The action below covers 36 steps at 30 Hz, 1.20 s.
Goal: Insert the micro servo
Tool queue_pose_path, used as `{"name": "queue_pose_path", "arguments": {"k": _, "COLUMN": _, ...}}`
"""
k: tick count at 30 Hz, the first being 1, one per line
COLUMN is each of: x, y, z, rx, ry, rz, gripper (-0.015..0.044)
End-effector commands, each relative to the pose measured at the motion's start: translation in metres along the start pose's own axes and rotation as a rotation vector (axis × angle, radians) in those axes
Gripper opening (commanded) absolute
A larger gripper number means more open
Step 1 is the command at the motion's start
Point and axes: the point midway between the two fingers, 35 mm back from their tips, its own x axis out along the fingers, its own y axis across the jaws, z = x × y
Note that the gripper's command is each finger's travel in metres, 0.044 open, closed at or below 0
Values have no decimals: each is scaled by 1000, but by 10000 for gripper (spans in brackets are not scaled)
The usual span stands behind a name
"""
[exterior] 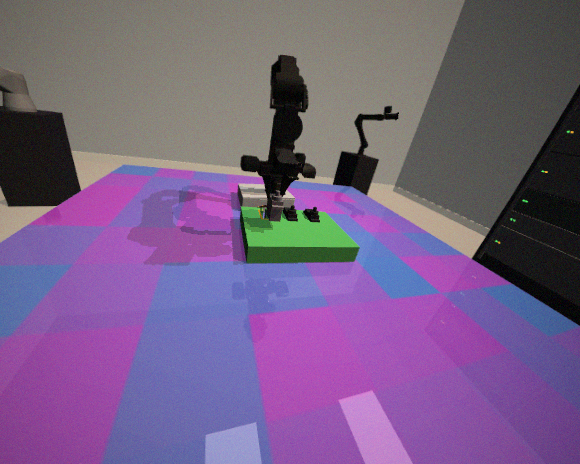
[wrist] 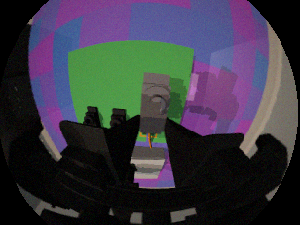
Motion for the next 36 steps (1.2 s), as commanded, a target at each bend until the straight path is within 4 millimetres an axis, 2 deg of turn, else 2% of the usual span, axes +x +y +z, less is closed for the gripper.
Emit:
{"name": "queue_pose_path", "arguments": {"k": 1, "x": -2, "y": -1, "z": -13, "rx": -5, "ry": -8, "rz": -4, "gripper": 0}}
{"name": "queue_pose_path", "arguments": {"k": 16, "x": -1, "y": -1, "z": -75, "rx": -5, "ry": -3, "rz": -5, "gripper": 0}}
{"name": "queue_pose_path", "arguments": {"k": 36, "x": 19, "y": -1, "z": -76, "rx": -5, "ry": -3, "rz": -5, "gripper": 0}}
